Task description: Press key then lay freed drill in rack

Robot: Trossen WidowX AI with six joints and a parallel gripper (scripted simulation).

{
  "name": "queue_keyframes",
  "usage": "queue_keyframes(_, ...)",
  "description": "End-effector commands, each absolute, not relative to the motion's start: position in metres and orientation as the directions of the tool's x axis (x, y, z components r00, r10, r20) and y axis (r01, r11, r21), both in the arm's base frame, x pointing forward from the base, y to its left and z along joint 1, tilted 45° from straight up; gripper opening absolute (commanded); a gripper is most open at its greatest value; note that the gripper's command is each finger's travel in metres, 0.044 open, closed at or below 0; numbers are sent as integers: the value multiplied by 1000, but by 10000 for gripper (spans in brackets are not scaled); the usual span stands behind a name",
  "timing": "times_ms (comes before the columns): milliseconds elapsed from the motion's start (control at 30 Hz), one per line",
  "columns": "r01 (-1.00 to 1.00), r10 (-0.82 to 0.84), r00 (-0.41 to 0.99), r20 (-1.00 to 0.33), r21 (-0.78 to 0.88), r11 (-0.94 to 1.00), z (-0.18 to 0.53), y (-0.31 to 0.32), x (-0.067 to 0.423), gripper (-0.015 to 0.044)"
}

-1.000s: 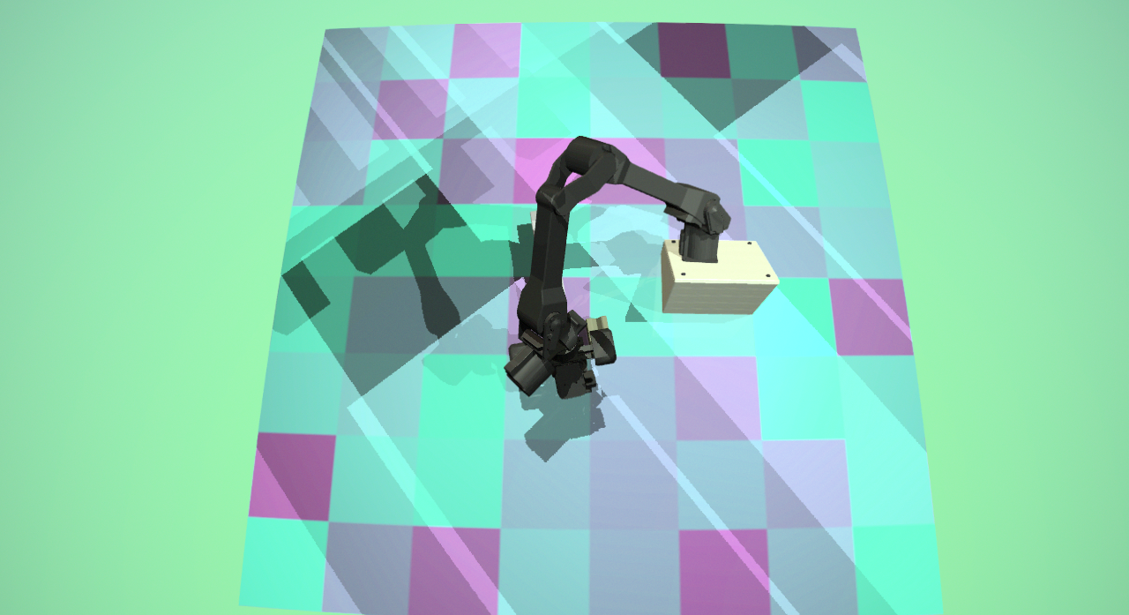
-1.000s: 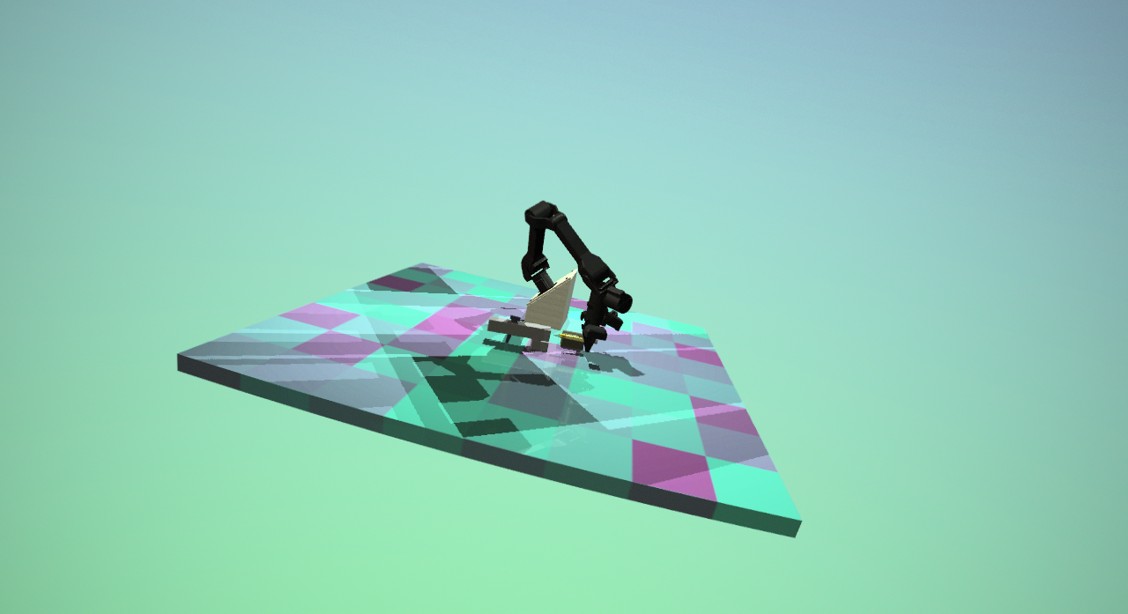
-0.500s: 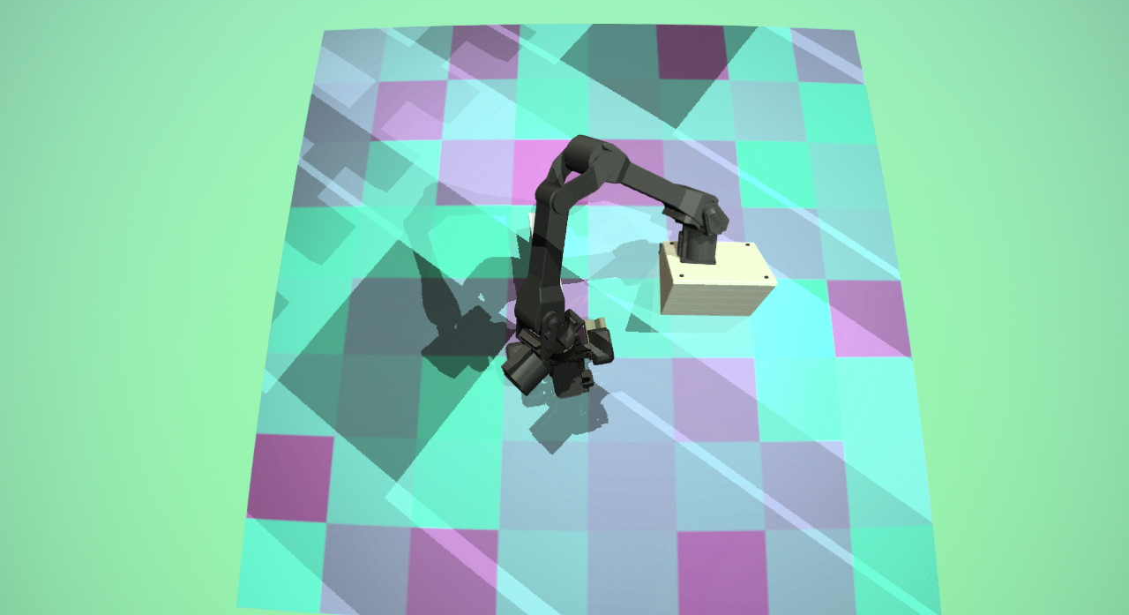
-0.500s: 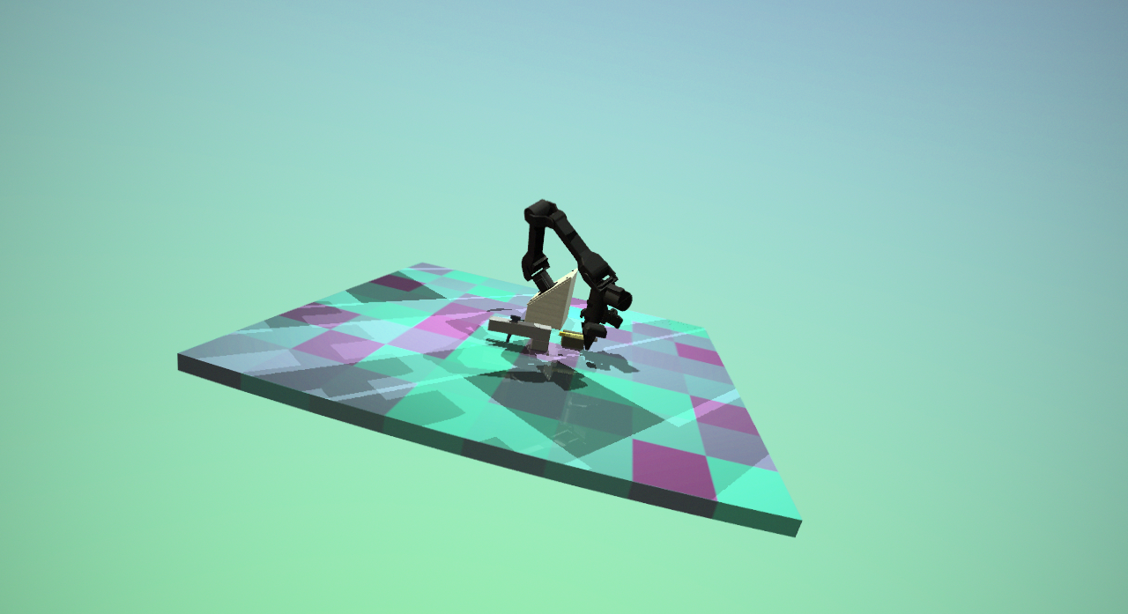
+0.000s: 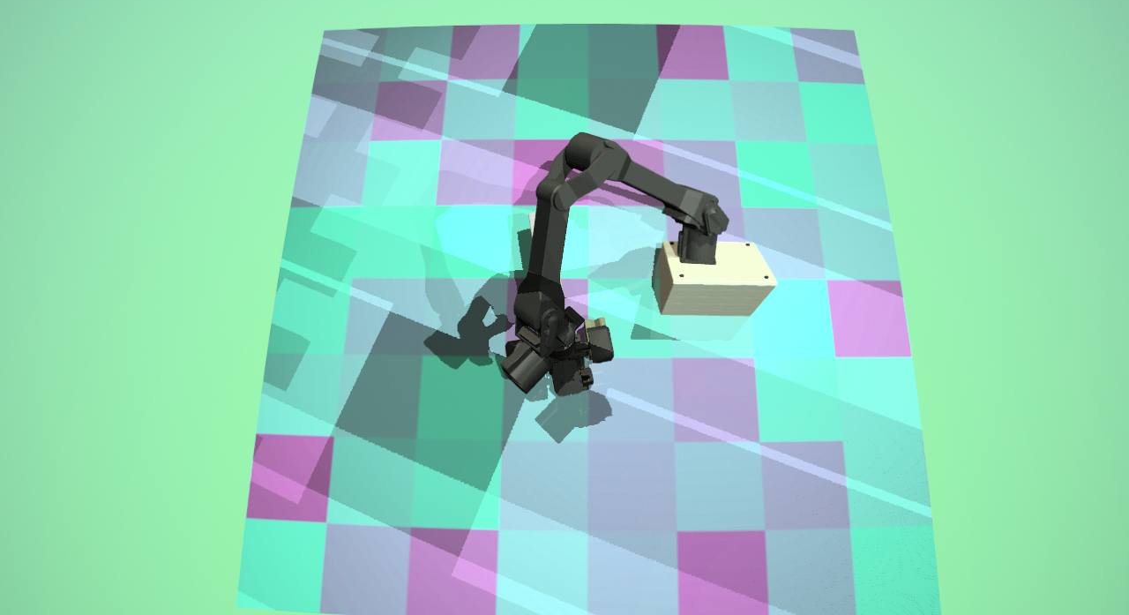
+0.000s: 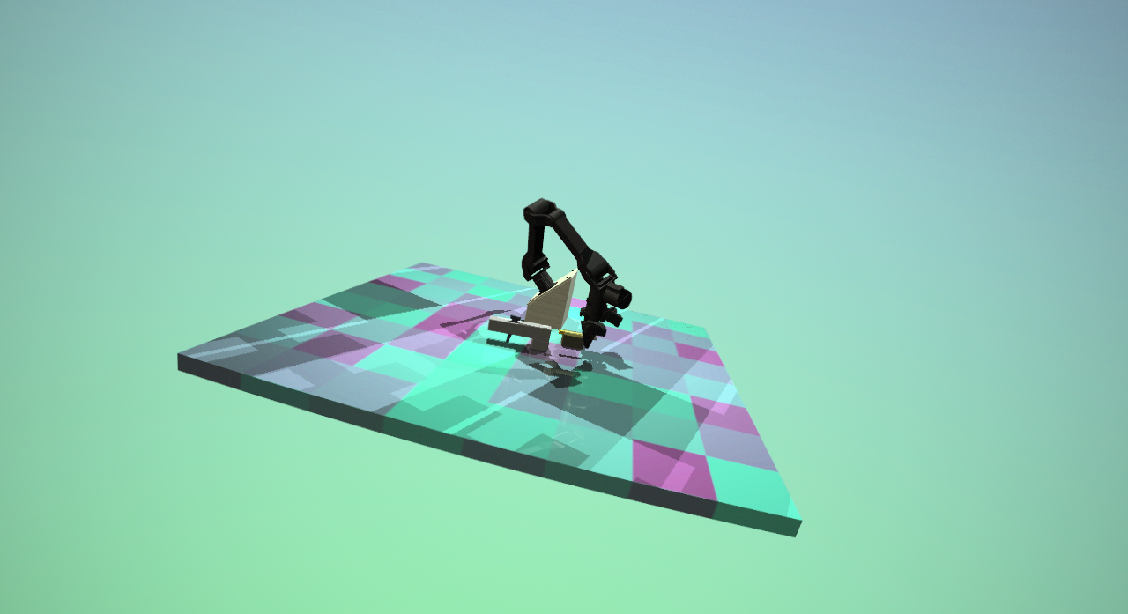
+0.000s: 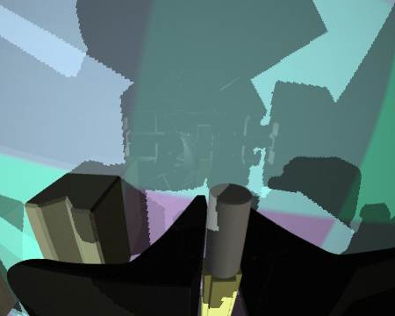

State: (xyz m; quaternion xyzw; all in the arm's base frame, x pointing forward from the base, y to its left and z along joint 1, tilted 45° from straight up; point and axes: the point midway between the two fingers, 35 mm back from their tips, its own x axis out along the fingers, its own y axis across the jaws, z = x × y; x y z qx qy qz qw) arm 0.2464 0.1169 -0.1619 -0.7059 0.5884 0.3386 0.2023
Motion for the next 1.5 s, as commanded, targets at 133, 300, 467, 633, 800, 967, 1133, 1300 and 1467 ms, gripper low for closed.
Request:
queue_keyframes(133, -968, -690, 78, -720, 110, -224, -158, 120, 246, 0)
queue_keyframes(300, -968, -690, 78, -720, 110, -224, -157, 121, 246, 0)
queue_keyframes(467, -968, -690, 78, -720, 110, -224, -155, 121, 246, 0)
queue_keyframes(633, -968, -690, 78, -720, 110, -224, -154, 122, 246, 0)
queue_keyframes(800, -968, -690, 78, -720, 110, -224, -152, 123, 246, 0)
queue_keyframes(967, -968, -690, 78, -720, 110, -224, -151, 123, 246, 0)
queue_keyframes(1133, -968, -690, 78, -720, 110, -224, -149, 124, 245, 0)
queue_keyframes(1300, -968, -690, 78, -720, 110, -224, -148, 125, 245, 0)
queue_keyframes(1467, -968, -690, 78, -720, 110, -224, -147, 126, 245, 0)
